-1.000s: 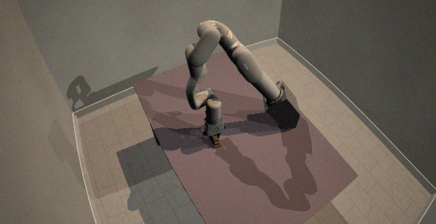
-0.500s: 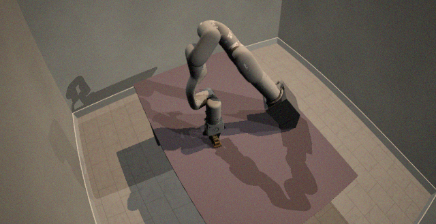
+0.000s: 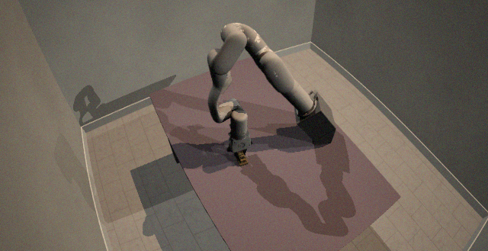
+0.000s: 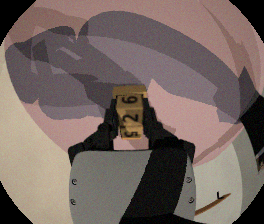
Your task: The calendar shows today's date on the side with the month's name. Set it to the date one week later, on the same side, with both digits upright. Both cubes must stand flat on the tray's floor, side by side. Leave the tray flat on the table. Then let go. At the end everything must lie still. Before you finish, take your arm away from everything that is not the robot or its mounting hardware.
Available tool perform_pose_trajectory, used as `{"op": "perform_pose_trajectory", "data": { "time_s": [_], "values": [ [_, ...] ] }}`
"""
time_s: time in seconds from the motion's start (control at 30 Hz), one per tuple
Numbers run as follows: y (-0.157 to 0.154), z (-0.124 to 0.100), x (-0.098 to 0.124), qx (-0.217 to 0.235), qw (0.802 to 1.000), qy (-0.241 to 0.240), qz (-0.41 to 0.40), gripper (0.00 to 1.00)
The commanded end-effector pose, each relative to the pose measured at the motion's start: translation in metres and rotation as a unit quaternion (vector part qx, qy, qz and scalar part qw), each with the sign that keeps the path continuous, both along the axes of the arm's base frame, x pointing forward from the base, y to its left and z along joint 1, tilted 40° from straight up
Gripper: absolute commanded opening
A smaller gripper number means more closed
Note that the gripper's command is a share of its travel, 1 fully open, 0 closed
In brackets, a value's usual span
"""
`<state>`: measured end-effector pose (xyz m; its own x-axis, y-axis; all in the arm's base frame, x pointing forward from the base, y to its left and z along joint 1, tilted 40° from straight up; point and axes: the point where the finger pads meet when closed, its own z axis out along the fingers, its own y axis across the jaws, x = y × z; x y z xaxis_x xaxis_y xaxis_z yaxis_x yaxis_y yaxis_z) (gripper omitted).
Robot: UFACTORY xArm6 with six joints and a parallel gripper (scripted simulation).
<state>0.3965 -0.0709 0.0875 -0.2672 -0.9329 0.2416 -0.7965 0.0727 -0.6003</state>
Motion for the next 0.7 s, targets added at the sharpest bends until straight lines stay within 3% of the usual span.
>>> {"op": "perform_pose_trajectory", "data": {
  "time_s": [0.0, 0.2, 0.53, 0.67],
  "values": [
    [0.0002, 0.0006, 0.0004, 0.0, 1.0, -0.001, 0.0, 0.29],
    [0.0002, 0.0006, 0.0004, 0.0, 1.0, -0.001, 0.0, 0.29],
    [0.0002, 0.0006, 0.0004, 0.0, 1.0, -0.001, 0.0, 0.45],
    [0.0002, 0.0006, 0.0004, 0.0, 1.0, -0.001, 0.0, 0.45]
  ]
}}
